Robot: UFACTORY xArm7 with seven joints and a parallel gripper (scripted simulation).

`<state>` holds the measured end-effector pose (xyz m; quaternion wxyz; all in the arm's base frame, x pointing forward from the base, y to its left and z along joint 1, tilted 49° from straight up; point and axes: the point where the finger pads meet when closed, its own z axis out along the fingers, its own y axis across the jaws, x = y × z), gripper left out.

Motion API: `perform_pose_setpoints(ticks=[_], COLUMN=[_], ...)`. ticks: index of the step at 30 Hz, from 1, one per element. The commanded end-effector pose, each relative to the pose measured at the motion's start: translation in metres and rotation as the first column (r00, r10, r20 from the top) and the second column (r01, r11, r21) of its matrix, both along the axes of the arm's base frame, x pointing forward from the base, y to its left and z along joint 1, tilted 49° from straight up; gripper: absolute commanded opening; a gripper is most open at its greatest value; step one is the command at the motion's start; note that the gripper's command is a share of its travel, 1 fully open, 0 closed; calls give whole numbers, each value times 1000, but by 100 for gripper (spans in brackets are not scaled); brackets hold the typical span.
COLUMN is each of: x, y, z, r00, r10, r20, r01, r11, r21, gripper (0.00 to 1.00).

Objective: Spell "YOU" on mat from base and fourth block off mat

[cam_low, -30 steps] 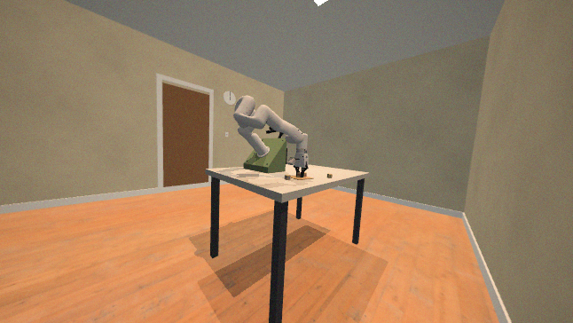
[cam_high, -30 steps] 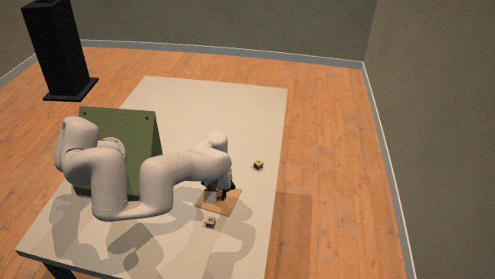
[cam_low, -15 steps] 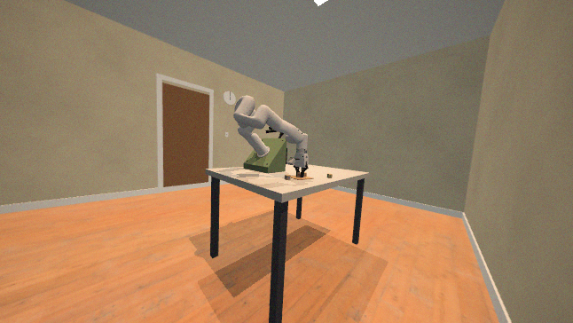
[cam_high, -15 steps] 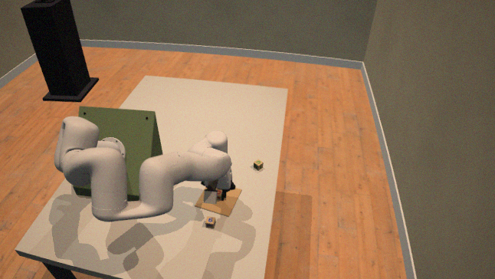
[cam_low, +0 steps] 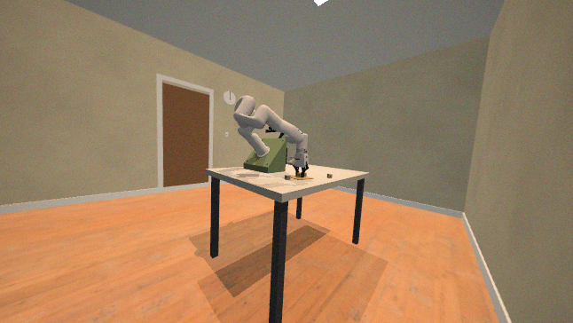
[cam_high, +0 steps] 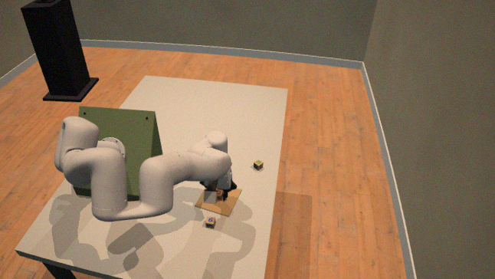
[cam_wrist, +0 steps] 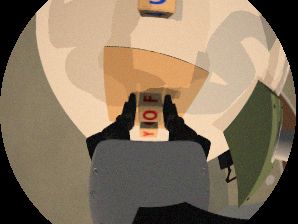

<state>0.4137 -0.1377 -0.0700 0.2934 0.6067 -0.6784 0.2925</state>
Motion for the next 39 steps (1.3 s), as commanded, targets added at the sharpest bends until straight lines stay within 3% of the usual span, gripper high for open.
perform_pose_setpoints(ticks=[1,15,29,39], x=[1,2,4,5], y=[2,6,55,70], z=[1,4,47,60], r00=[1000,1000,1000,1000], r10=[3,3,3,3], r20=[3,3,3,3], r01=[-3,-3,-3,-3], r11=[1000,1000,1000,1000], r21=[2,2,2,2], gripper=[47,47,47,47])
